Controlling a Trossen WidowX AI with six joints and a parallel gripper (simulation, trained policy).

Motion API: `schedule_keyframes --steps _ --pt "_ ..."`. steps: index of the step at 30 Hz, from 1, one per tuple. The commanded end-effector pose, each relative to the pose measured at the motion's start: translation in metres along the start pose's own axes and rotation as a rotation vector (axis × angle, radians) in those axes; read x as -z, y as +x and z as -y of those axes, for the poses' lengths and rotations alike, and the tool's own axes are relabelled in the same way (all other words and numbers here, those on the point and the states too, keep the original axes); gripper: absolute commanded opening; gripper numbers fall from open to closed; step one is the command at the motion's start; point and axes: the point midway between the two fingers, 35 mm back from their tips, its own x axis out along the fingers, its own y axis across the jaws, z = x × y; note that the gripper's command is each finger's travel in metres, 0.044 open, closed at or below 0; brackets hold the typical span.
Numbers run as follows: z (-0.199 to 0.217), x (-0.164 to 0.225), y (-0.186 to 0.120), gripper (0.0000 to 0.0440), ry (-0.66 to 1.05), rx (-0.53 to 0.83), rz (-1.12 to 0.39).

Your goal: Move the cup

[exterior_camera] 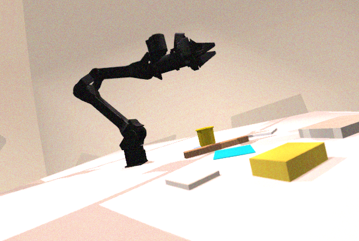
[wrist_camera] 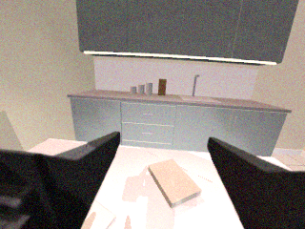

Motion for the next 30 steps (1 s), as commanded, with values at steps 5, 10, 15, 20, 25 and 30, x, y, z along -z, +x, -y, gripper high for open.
schedule_keyframes --steps 5,10,15,20,25,30 --pt "-0.003 0.0 -0.002 0.0269 0.01 -0.013 -0.02" --pt "-0.006 0.001 -0.004 0.0138 0.031 -0.024 -0.054" --pt "-0.01 0.003 -0.004 0.0105 0.071 -0.04 -0.101" --pt "-0.016 0.002 -0.004 0.0131 0.123 -0.058 -0.148" --pt "-0.023 0.002 -0.003 0.0135 0.181 -0.073 -0.201" --pt "-0.029 0.002 -0.002 0.0135 0.242 -0.082 -0.258"
